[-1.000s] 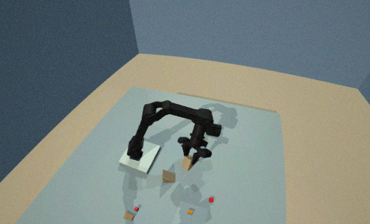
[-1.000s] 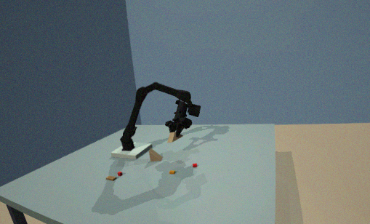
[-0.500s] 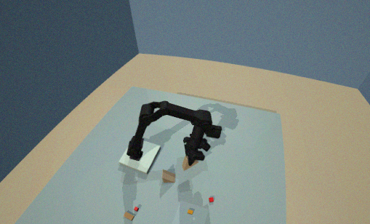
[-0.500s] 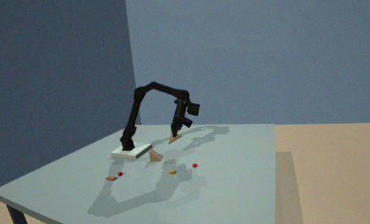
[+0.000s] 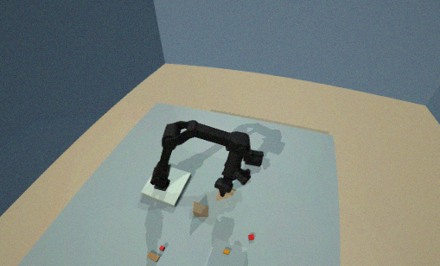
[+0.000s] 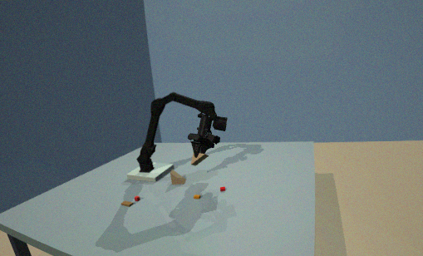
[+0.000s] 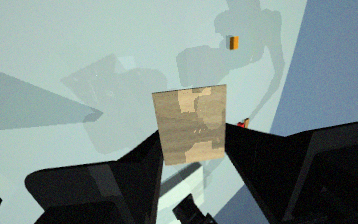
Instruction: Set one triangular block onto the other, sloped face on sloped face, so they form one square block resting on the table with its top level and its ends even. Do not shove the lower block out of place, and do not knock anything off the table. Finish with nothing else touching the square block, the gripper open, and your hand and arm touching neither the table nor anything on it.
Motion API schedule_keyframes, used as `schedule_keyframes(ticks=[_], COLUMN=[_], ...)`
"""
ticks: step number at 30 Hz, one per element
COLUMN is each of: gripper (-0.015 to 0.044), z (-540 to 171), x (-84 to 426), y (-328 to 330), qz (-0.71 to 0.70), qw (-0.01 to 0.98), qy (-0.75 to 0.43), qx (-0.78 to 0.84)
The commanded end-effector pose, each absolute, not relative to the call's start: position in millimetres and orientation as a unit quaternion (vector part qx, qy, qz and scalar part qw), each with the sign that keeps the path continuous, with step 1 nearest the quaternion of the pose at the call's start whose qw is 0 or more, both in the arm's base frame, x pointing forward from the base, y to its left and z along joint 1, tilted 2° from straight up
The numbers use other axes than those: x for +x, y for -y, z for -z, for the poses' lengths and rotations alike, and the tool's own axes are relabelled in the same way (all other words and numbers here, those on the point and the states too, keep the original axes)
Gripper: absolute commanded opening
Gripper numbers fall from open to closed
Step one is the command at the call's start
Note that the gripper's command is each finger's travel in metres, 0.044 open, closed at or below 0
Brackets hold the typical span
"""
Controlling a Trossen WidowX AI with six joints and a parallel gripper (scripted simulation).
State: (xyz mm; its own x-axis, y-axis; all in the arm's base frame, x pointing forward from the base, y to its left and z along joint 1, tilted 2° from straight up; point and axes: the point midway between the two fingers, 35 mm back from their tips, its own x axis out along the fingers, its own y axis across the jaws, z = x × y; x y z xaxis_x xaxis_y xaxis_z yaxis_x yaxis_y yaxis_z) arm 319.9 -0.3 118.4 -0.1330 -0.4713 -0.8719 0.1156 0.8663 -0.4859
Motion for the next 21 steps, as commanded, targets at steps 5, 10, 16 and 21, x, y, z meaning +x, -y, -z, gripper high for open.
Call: schedule_keyframes(ticks=[5, 10, 16, 21], gripper=[0.0000, 0.0000, 0.0000, 0.0000], z=[-118.5, -118.5, -118.8, -119.1], x=[319.0, 318.7, 318.6, 318.6], y=[1.3, 2.1, 2.9, 3.5], qz=[0.306, 0.354, 0.408, 0.450], qw=[0.661, 0.661, 0.652, 0.637], qy=[-0.685, -0.660, -0.625, -0.592], qx=[-0.014, 0.054, 0.135, 0.202])
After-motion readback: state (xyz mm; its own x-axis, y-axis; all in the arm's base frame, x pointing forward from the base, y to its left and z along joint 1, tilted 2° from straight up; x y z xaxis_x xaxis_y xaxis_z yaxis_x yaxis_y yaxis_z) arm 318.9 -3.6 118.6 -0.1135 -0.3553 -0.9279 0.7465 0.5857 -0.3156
